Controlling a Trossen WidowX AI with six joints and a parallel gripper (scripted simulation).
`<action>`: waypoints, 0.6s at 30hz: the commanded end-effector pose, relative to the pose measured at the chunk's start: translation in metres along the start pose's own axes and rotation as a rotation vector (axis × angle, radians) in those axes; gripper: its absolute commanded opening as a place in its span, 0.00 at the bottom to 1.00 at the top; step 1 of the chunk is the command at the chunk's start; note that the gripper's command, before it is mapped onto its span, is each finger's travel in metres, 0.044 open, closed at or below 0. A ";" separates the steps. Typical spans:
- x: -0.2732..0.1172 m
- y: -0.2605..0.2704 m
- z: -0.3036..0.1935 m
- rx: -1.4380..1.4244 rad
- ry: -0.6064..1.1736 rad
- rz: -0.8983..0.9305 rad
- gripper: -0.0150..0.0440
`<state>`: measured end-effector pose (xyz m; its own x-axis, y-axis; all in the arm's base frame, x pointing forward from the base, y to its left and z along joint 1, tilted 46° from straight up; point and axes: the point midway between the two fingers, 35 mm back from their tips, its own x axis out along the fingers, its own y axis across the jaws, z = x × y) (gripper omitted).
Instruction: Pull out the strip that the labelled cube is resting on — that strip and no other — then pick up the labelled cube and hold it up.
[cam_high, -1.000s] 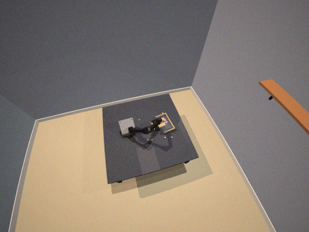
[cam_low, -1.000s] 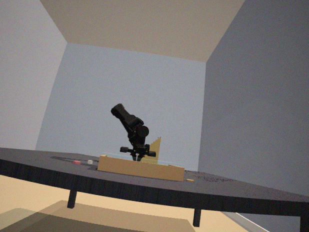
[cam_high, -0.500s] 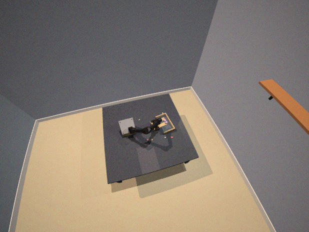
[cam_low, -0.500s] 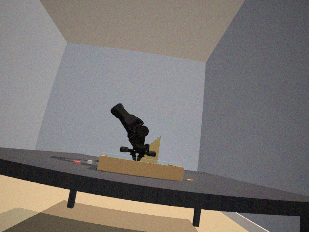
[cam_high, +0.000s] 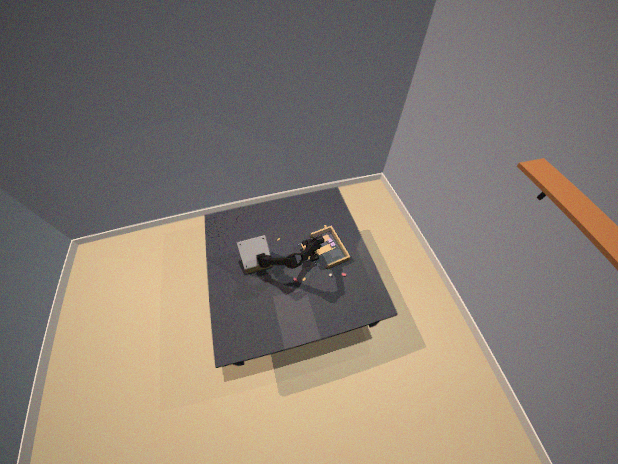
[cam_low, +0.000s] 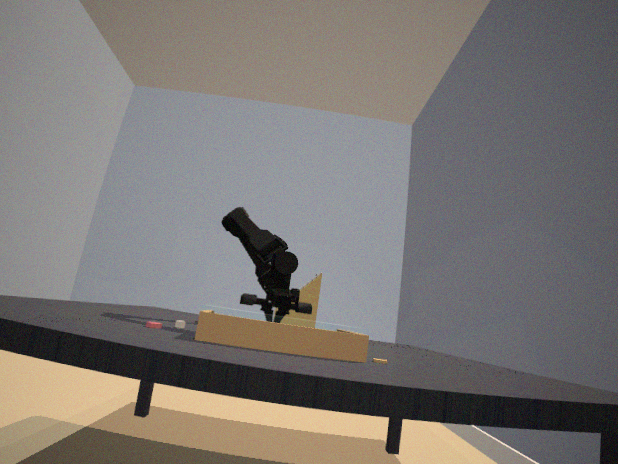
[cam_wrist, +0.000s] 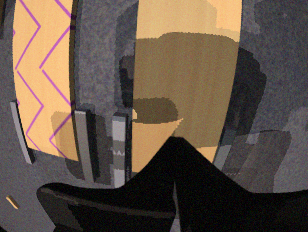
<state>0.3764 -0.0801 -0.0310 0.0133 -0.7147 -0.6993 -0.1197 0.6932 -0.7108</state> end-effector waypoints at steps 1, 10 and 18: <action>0.003 -0.001 0.000 0.002 0.003 -0.003 0.25; 0.003 0.000 -0.013 0.002 0.004 -0.003 0.25; 0.003 0.001 -0.025 0.001 0.004 -0.003 0.25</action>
<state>0.3603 -0.0812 -0.0295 0.0245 -0.7148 -0.6989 -0.1112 0.6929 -0.7125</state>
